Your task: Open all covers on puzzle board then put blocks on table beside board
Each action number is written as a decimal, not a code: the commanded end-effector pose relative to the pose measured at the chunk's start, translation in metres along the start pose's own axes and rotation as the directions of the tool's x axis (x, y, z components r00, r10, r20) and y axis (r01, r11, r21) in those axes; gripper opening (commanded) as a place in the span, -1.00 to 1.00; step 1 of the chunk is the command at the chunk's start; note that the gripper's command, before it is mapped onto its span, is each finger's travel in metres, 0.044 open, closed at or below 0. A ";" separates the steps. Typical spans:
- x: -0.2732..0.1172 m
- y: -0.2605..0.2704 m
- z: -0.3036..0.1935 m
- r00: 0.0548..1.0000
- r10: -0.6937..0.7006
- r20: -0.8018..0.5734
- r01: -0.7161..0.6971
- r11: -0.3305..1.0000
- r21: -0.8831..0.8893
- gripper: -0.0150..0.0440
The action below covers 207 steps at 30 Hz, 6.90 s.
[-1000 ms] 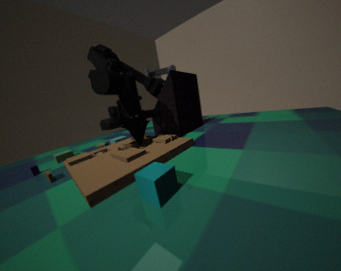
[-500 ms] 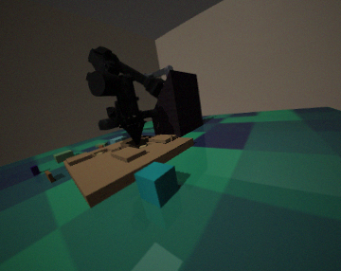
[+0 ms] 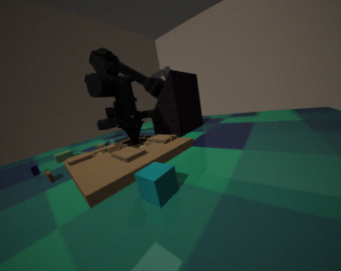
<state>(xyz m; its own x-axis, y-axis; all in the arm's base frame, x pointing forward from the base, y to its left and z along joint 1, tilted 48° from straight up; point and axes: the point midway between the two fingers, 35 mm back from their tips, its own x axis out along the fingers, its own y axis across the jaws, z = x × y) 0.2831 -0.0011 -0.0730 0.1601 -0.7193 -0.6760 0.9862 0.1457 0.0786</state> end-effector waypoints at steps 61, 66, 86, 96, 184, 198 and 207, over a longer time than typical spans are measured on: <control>-0.059 -0.096 -0.036 1.000 -0.003 0.001 0.001 -0.007 -1.000 -0.49; -0.059 -0.096 -0.036 1.000 -0.003 0.001 0.001 -0.007 -1.000 -0.49; -0.057 -0.096 -0.036 1.000 -0.003 0.001 0.001 -0.007 -1.000 -0.49; -0.047 -0.095 -0.037 1.000 -0.002 0.000 0.000 -0.007 -1.000 -0.49; 0.001 -0.097 -0.035 1.000 -0.002 0.005 0.005 -0.007 -1.000 -0.49; 0.001 -0.097 -0.035 1.000 -0.002 0.005 0.005 -0.007 -1.000 -0.49; 0.001 -0.097 -0.035 1.000 -0.002 0.005 0.005 -0.007 -1.000 -0.49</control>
<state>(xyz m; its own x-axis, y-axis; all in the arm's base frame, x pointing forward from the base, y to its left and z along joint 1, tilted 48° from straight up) 0.1875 0.0135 -0.1030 0.1800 -0.7186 -0.6718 -0.0625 0.6732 -0.7368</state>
